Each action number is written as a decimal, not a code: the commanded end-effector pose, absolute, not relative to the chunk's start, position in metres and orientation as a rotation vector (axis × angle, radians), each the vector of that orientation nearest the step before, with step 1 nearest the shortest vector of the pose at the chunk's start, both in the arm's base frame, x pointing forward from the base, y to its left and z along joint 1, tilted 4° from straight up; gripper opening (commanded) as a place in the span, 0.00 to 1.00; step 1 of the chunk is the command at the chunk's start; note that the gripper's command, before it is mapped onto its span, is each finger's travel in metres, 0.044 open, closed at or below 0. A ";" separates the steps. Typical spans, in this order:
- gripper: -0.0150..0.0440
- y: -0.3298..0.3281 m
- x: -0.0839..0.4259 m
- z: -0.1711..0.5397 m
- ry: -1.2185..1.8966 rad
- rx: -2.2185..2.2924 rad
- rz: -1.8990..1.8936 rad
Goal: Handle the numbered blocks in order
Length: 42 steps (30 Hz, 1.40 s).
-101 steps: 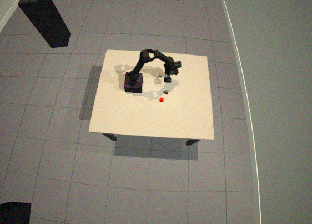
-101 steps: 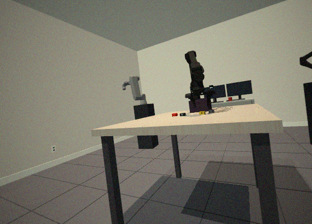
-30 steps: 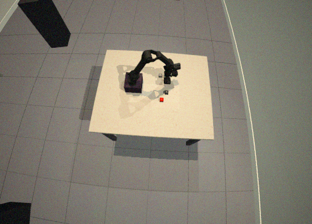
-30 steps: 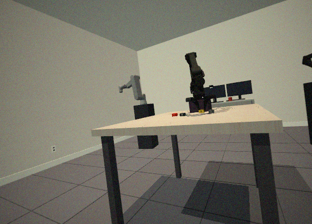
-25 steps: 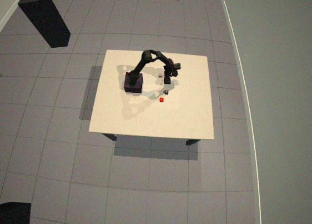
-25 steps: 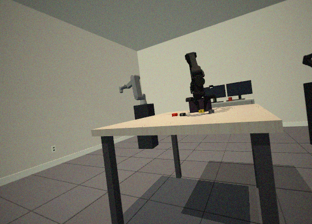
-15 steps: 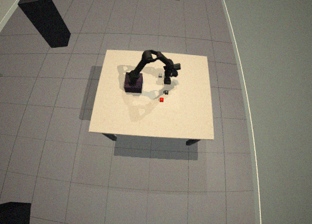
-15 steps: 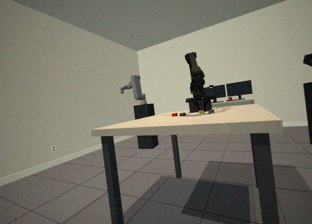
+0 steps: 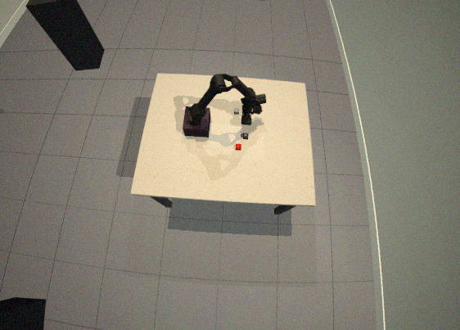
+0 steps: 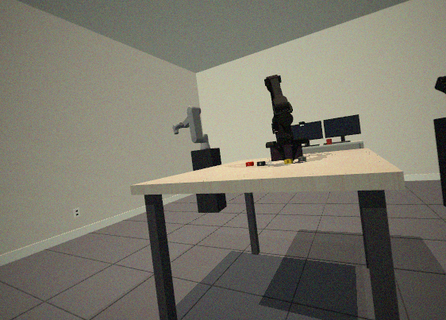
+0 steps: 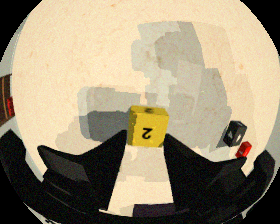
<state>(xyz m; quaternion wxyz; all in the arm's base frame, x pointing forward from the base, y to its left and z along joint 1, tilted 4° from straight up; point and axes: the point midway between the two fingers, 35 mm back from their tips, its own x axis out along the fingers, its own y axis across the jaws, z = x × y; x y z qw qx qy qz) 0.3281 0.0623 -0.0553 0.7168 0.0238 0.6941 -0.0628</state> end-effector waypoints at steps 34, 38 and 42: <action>0.46 0.069 0.326 0.061 1.533 0.047 -0.139; 0.46 0.069 0.326 0.061 1.533 0.047 -0.139; 0.46 0.069 0.326 0.061 1.533 0.047 -0.139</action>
